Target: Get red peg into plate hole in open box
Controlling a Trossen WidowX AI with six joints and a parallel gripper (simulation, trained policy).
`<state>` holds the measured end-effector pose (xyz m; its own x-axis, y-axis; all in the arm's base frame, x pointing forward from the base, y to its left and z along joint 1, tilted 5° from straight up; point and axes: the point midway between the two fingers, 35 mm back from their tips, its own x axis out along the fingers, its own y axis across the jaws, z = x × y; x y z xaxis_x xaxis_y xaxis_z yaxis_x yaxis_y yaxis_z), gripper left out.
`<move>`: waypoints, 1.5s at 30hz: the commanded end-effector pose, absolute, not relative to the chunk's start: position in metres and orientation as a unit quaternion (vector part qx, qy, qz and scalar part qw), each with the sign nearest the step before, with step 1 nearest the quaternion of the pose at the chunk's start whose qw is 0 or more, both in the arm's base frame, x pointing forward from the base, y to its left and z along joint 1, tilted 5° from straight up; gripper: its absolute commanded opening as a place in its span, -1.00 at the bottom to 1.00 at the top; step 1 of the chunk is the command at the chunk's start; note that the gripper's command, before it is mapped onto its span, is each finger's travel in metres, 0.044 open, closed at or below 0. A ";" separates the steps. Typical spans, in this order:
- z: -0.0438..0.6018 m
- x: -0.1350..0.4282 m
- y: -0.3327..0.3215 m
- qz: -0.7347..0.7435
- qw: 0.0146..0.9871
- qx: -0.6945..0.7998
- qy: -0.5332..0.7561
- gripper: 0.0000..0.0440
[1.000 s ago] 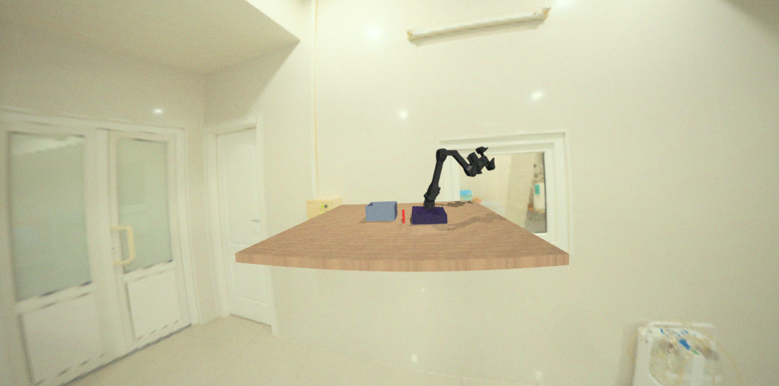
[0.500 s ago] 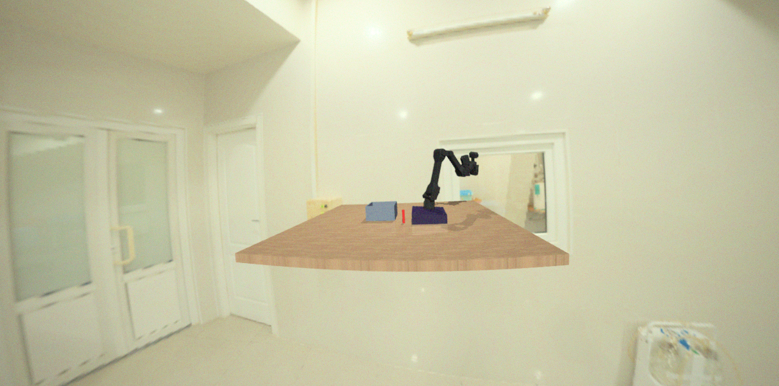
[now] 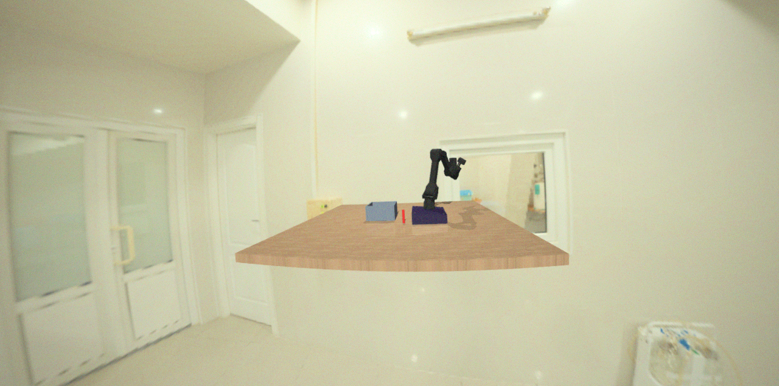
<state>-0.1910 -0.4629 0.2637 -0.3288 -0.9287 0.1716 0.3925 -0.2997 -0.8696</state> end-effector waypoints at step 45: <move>0.154 0.318 -0.289 -0.446 0.816 0.075 0.360 1.00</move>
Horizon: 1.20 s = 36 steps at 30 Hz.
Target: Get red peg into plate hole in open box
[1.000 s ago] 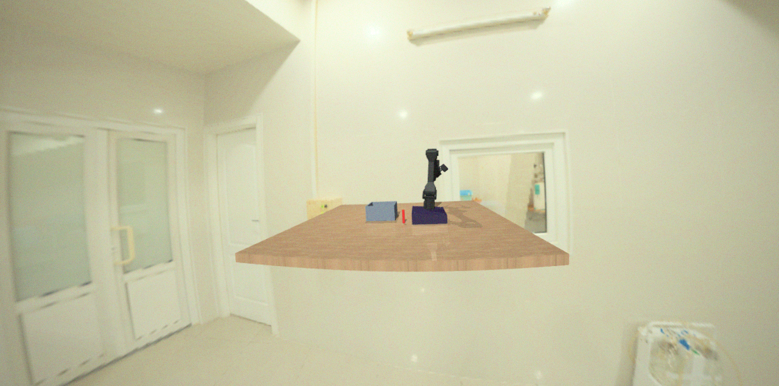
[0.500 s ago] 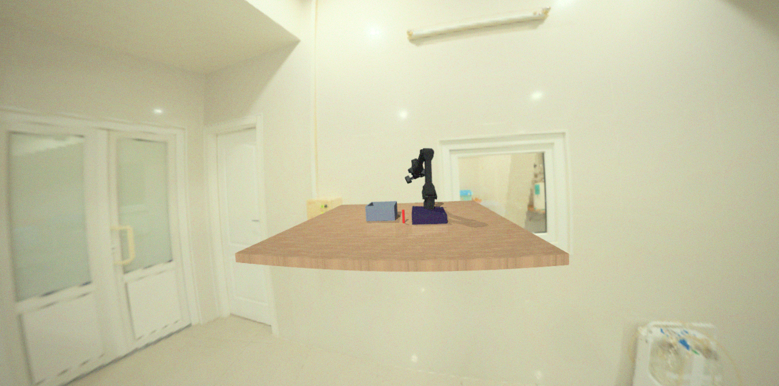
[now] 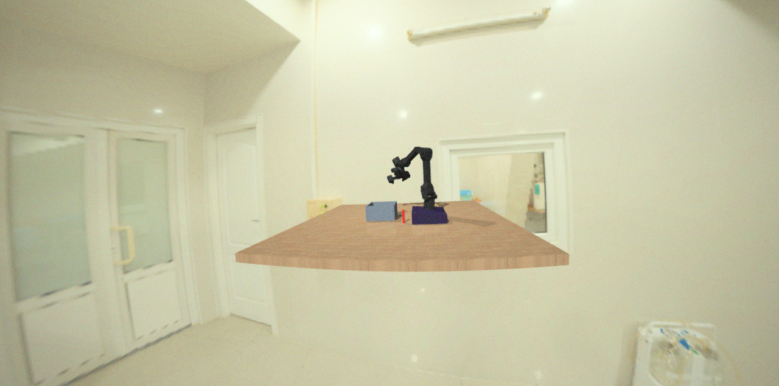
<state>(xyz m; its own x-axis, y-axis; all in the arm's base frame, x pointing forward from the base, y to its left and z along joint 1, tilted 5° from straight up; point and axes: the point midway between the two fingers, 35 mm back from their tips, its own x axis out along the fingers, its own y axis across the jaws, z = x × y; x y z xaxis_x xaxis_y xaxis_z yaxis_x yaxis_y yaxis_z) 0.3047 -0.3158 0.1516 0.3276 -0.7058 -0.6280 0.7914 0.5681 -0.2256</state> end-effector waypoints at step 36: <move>0.138 0.249 0.054 -0.272 0.745 0.200 0.575 1.00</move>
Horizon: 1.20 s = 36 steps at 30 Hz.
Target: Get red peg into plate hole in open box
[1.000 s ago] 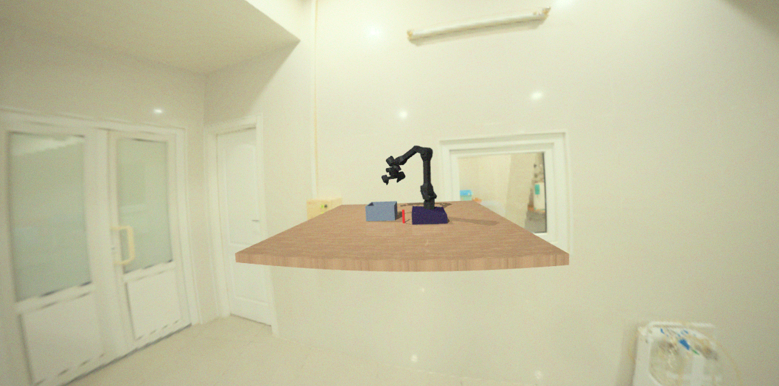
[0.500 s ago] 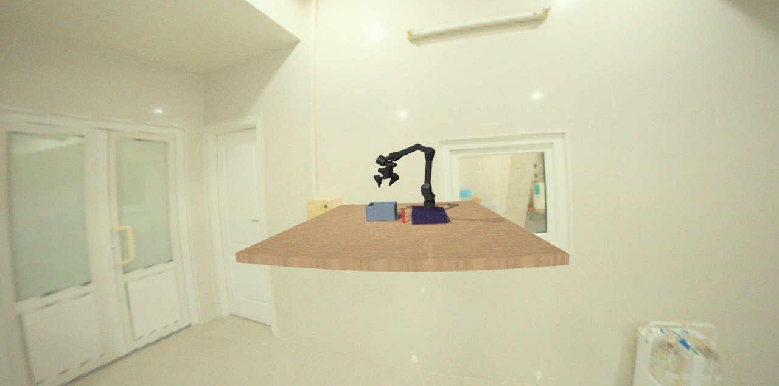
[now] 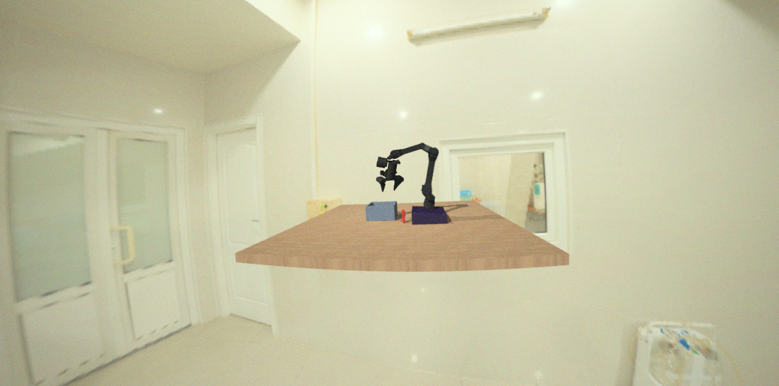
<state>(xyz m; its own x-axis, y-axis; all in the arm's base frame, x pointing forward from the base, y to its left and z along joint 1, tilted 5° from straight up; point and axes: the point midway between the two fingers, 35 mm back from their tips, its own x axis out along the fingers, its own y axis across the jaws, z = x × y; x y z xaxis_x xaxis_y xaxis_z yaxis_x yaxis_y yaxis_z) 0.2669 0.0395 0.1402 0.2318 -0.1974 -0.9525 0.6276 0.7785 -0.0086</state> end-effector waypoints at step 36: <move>0.024 0.140 0.144 -0.276 0.657 0.178 0.679 1.00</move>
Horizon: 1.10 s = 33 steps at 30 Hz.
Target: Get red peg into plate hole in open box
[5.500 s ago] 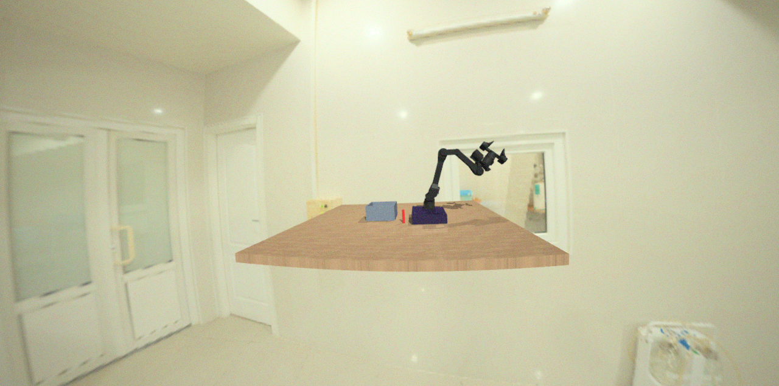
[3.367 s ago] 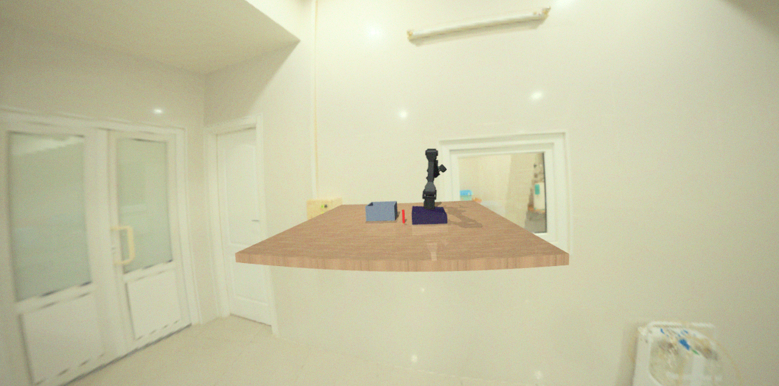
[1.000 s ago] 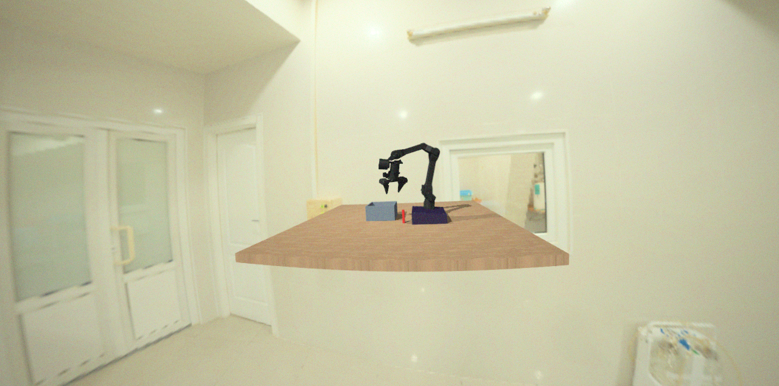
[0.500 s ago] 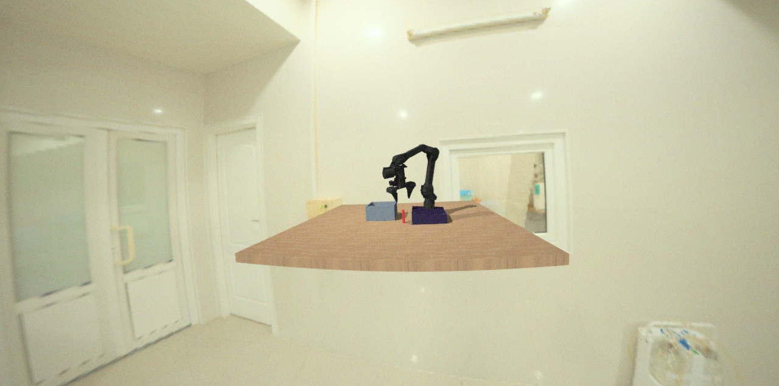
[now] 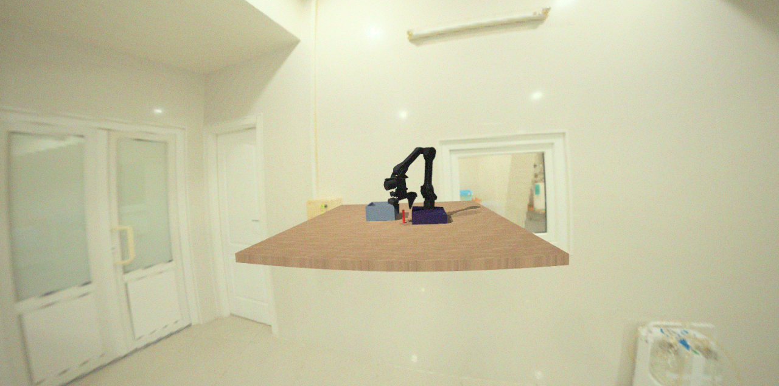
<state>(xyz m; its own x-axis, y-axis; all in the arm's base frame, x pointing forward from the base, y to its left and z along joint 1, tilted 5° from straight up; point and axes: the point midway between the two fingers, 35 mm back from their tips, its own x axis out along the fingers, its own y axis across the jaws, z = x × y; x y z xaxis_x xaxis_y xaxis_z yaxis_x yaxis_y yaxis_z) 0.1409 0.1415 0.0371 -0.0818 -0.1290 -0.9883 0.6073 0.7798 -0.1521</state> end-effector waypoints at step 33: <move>-0.007 0.169 0.156 -0.271 0.673 0.170 0.667 -1.00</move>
<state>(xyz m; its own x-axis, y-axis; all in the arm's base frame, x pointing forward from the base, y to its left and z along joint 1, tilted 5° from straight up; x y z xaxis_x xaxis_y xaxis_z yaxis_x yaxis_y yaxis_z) 0.1597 0.1537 -0.0177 -0.0654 -0.1398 -0.9880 0.5910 0.7924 -0.1512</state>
